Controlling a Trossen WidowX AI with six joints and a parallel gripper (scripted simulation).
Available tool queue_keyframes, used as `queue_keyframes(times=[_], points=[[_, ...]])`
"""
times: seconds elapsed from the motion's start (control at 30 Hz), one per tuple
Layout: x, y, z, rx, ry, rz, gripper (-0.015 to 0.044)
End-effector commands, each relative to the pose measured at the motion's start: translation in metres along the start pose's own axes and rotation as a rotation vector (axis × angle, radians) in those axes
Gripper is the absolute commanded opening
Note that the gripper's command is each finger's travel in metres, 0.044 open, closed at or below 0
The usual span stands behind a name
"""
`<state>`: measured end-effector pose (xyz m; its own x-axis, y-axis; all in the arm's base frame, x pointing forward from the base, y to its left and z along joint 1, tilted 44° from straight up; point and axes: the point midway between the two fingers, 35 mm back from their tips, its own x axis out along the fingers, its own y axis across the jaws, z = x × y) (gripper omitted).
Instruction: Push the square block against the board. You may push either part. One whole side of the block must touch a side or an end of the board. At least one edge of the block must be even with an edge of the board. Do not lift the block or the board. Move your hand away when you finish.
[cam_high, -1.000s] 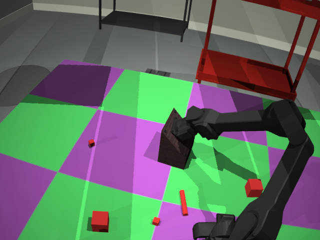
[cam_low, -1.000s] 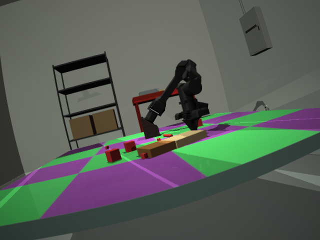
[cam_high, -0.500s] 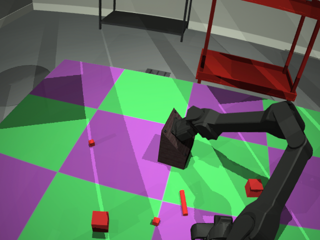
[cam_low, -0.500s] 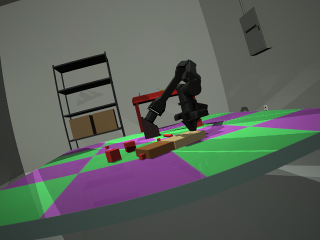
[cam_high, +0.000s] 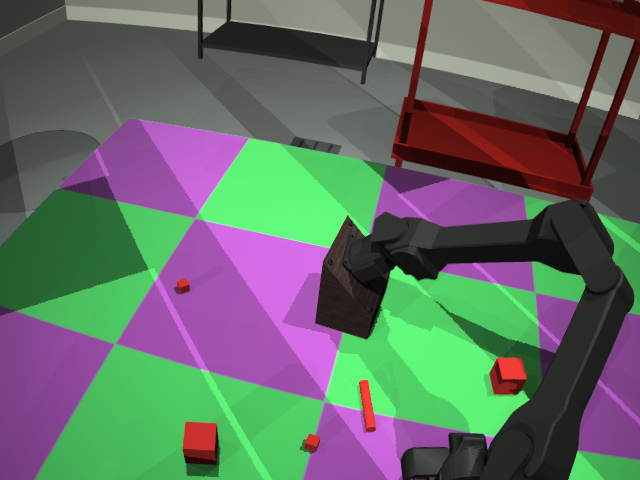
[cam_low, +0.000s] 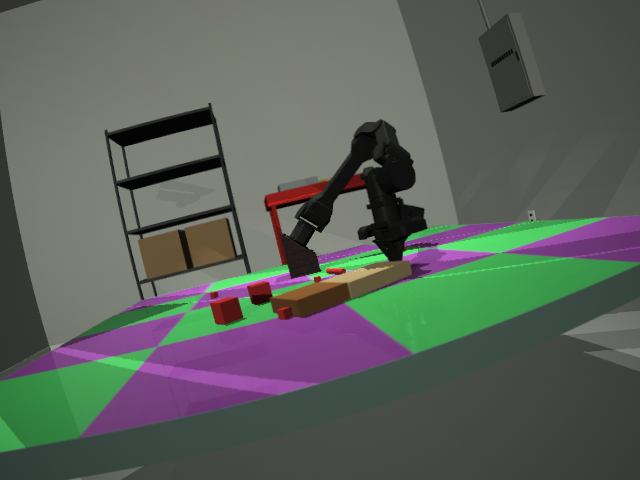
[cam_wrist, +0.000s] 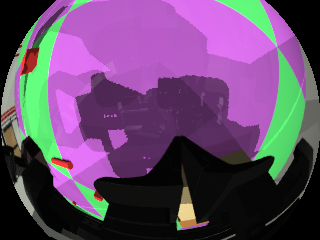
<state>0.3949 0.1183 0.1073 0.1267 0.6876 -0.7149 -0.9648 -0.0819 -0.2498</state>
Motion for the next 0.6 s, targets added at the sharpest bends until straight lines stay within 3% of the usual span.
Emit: queue_keyframes(times=[0.0,0.33,0.47,0.57], points=[[-0.002,0.0,0.006,0.001,0.004,-0.004,0.0],[-0.003,0.0,0.016,0.0,-0.002,-0.001,0.0],[-0.054,0.001,0.016,0.001,0.003,-0.004,0.0],[-0.057,0.001,0.016,0.002,0.003,-0.004,0.0]])
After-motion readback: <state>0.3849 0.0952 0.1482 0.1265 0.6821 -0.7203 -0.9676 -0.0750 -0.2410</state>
